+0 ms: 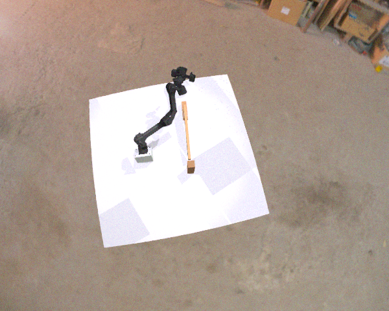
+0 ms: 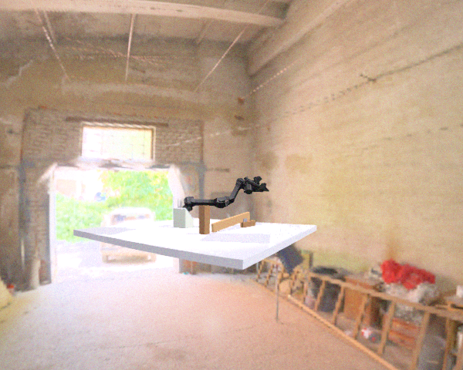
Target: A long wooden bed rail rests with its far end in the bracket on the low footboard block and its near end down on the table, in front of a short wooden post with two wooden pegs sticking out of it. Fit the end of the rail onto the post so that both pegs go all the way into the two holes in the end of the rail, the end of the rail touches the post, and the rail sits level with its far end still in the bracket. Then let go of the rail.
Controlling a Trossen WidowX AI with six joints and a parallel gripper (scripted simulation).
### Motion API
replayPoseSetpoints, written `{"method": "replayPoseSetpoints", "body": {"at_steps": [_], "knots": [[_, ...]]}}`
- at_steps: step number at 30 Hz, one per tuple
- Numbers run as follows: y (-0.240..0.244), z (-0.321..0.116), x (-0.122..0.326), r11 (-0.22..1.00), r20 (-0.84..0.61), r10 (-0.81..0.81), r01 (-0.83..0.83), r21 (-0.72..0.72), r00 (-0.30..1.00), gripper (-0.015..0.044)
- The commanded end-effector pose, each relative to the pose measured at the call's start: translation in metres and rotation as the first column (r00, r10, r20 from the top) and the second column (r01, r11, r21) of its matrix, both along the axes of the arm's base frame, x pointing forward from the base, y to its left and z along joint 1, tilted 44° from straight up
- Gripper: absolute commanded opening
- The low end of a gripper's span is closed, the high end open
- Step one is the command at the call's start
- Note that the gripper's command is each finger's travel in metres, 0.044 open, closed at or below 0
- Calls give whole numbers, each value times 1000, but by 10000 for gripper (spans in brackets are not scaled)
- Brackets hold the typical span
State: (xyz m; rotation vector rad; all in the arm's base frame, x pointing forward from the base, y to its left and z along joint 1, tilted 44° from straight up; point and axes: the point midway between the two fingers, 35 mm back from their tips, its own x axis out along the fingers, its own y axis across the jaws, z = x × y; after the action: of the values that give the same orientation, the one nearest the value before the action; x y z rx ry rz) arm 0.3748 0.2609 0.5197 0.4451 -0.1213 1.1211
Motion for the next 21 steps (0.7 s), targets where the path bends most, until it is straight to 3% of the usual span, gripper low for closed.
{"method": "replayPoseSetpoints", "body": {"at_steps": [1,10,12,21], "knots": [[-1,2,-1,1000,4,-2,2,5,1000,426],[-17,93,-101,973,231,21,-73,220,973,440],[-20,102,-116,959,219,49,-107,263,975,440],[-67,175,-246,814,424,117,-332,477,898,440]]}}
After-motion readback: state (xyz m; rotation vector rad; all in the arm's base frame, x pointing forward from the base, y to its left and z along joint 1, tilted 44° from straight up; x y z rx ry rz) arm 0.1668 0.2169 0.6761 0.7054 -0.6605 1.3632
